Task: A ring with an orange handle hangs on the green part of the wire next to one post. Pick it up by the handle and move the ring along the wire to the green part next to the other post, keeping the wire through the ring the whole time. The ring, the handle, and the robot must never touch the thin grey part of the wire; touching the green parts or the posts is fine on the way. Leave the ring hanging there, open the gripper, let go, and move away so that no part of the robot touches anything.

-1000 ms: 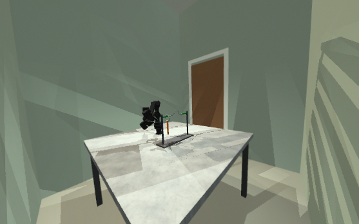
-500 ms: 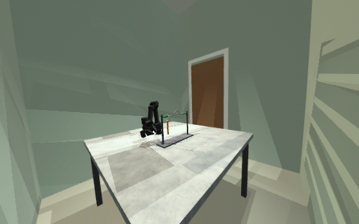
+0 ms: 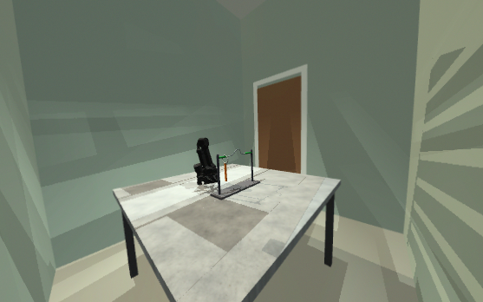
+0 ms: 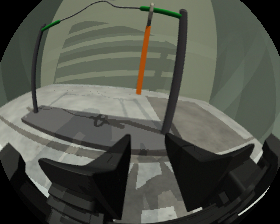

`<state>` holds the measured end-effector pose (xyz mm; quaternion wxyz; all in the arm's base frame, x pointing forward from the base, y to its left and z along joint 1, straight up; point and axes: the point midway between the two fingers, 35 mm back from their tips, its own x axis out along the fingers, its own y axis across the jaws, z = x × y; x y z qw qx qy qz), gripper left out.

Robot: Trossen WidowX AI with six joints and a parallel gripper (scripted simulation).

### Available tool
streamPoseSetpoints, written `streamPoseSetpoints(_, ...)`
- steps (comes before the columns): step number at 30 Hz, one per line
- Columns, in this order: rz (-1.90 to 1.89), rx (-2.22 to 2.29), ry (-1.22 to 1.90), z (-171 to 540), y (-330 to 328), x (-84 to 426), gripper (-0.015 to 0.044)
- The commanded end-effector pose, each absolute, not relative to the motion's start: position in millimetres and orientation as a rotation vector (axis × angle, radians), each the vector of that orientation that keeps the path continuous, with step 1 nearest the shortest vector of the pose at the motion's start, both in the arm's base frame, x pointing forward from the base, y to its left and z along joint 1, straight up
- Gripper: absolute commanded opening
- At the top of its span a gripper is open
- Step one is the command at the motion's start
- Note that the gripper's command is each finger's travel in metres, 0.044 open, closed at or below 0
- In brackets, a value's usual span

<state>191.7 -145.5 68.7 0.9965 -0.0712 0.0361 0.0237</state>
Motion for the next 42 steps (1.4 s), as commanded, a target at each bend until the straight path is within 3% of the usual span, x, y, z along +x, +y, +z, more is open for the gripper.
streamPoseSetpoints(1,0.061,-0.176,0.066,67,-134,186,0.0160)
streamPoseSetpoints(42,0.023,-0.016,0.079,116,-133,259,0.0160)
